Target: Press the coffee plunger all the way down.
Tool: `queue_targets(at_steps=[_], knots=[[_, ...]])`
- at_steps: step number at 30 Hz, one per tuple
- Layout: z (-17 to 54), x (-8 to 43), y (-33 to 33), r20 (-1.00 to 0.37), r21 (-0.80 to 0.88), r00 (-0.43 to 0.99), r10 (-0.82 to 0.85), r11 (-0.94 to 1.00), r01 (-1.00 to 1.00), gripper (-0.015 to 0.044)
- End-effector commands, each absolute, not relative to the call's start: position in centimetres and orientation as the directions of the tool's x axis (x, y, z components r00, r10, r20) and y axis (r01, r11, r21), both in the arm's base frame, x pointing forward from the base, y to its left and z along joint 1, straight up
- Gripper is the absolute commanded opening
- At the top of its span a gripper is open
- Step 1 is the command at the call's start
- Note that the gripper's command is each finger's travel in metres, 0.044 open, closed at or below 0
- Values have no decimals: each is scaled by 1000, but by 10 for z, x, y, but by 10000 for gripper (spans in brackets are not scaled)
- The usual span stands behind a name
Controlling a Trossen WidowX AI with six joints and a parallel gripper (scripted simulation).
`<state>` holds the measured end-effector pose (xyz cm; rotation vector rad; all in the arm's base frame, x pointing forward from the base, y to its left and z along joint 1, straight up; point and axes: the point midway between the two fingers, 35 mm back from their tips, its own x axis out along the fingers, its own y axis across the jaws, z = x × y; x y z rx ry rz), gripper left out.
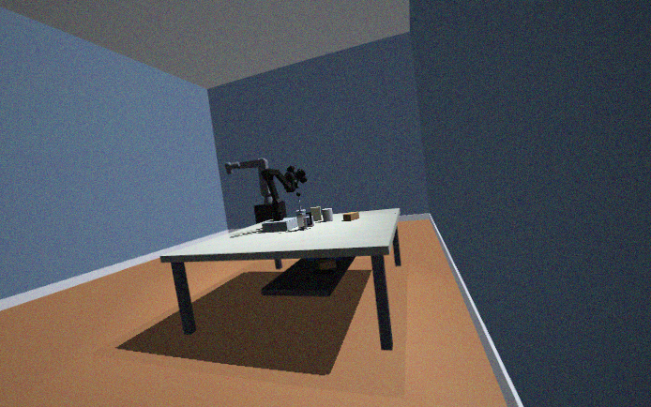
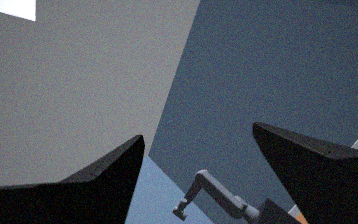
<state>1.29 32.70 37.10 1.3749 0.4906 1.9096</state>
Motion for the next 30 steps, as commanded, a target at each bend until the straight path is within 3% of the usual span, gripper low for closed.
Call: queue_targets(at_steps=[1,8,14,22,30], knots=[[371,16,328,649,669,-163,743,-660,-342,426],[372,106,323,524,718,108,845,-370,-589,440],[366,198,279,336,709,445,830,88,-699,440],[352,260,196,115,604,744,658,548,-579,440],[332,272,99,-110,421,918,381,855,-304,440]])
